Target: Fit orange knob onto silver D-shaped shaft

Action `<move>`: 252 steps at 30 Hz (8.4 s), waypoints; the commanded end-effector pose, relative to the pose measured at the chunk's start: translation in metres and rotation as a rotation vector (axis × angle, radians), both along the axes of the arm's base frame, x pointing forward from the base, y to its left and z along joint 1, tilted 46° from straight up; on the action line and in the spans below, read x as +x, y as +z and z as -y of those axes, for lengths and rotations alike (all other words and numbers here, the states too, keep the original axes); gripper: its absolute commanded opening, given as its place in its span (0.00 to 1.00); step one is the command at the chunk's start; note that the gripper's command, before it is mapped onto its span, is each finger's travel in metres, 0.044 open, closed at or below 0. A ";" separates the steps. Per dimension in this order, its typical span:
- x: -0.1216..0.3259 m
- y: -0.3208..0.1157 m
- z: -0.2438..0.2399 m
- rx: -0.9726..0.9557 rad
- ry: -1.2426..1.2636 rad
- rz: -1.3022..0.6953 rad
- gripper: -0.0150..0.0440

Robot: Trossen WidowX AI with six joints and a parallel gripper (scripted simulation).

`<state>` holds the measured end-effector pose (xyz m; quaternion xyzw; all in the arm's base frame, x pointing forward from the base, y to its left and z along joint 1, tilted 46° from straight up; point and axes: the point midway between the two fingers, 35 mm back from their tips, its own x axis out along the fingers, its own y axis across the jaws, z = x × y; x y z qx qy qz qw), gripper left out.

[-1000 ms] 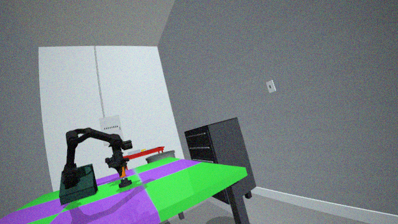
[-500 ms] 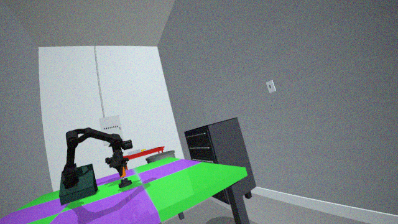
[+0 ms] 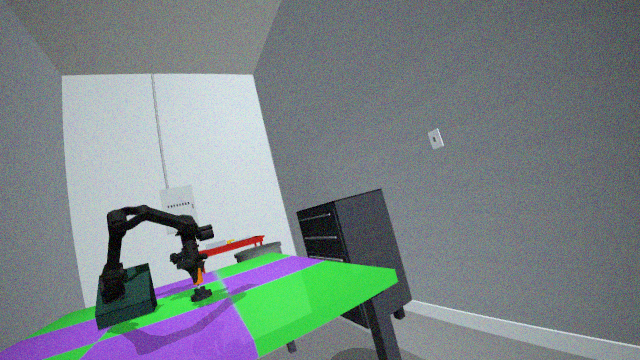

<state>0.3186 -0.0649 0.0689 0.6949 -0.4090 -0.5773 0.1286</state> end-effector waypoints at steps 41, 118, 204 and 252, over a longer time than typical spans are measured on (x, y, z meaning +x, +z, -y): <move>-0.002 -0.001 0.003 0.002 -0.004 0.007 0.25; 0.002 0.001 0.001 0.002 0.072 -0.071 0.25; 0.000 -0.009 0.011 0.001 0.045 -0.043 0.25; 0.000 0.051 -0.053 0.009 0.049 -0.049 1.00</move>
